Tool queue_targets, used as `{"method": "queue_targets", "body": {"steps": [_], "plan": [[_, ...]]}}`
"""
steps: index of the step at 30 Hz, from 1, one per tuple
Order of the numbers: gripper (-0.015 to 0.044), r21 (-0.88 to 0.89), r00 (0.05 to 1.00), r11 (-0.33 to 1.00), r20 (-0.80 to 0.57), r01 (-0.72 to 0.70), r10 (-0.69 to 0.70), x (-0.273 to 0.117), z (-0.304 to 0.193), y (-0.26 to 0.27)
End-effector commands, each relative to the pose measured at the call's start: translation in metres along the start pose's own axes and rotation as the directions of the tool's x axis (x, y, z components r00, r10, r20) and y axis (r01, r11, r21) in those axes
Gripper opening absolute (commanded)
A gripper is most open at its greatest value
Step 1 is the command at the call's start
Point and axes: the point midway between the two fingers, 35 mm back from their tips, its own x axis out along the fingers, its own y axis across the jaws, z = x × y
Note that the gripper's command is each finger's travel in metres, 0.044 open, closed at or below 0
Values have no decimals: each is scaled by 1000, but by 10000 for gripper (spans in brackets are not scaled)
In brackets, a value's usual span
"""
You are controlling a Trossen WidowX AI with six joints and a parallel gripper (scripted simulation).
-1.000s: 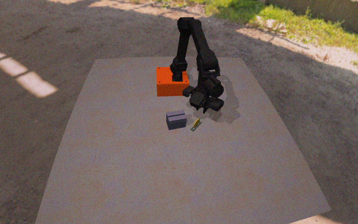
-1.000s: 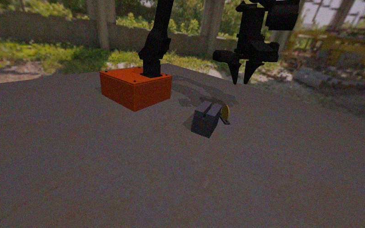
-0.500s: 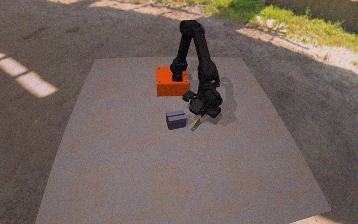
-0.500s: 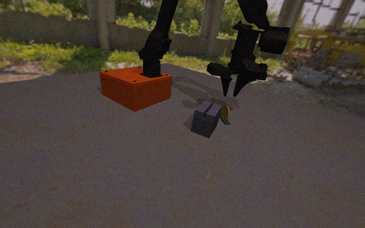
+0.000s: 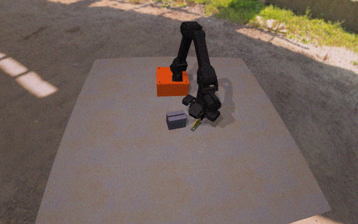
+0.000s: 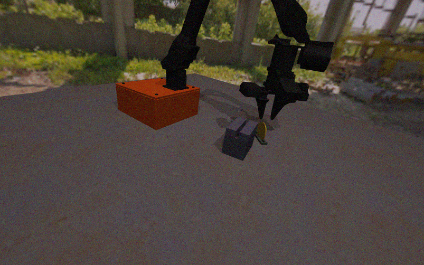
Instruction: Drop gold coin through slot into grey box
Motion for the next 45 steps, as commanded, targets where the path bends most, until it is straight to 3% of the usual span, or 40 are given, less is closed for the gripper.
{"method": "queue_targets", "body": {"steps": [1,34,40,45], "plan": [[161,0,1000,1000,-2,9,-9,9,-1,-2],[161,0,1000,1000,-2,10,-10,59,0,-4],[3,0,1000,1000,-2,10,-10,59,0,-4],[0,0,1000,1000,-2,10,-10,59,0,-4]]}}
